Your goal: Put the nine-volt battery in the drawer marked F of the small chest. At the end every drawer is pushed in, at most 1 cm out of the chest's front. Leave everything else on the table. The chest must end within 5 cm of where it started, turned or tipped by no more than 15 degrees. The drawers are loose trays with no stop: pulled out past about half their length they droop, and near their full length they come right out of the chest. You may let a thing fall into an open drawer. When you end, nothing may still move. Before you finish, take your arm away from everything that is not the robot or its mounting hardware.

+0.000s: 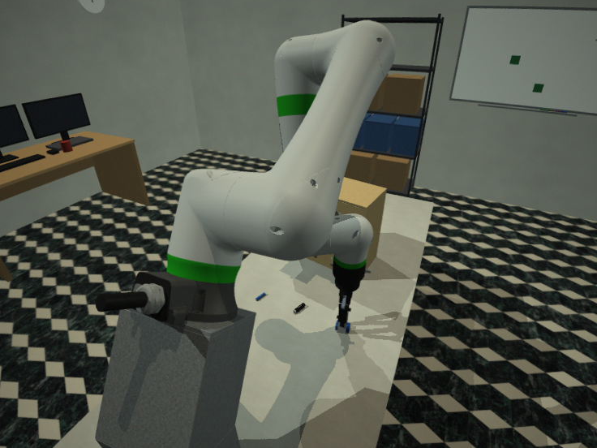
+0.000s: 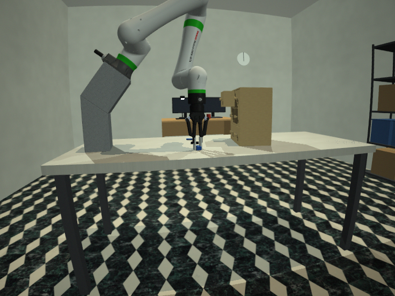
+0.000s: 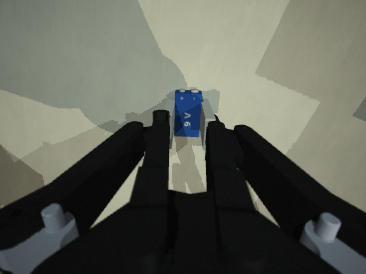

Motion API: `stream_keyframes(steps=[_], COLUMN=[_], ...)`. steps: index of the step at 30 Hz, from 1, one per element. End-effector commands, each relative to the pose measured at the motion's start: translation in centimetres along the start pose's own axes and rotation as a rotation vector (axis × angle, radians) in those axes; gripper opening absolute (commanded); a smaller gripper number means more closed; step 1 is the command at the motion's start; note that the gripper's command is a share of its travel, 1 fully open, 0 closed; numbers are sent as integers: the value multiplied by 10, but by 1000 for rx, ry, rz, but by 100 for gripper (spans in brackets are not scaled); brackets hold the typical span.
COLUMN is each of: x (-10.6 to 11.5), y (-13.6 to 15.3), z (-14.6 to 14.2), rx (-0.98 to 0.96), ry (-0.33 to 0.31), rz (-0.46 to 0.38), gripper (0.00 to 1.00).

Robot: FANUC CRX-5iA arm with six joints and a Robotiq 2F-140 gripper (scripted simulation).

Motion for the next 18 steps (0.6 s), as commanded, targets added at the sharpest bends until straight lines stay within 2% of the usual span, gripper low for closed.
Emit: stream_keyframes(steps=[1,14,18], x=[0,1,14], y=[0,0,0], z=[0,0,0], rx=[0,0,0], ry=[0,0,0], rz=[0,0,0], gripper=[14,14,14])
Point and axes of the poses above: the point where the finger pads meet when closed, its own x axis back along the fingers, its own z axis across the jaws, y = z × x, the point moved 1 cm from there along x, back along the fingers, and after that the axes turned 3 degrees about -x, right-handed, at the moved point
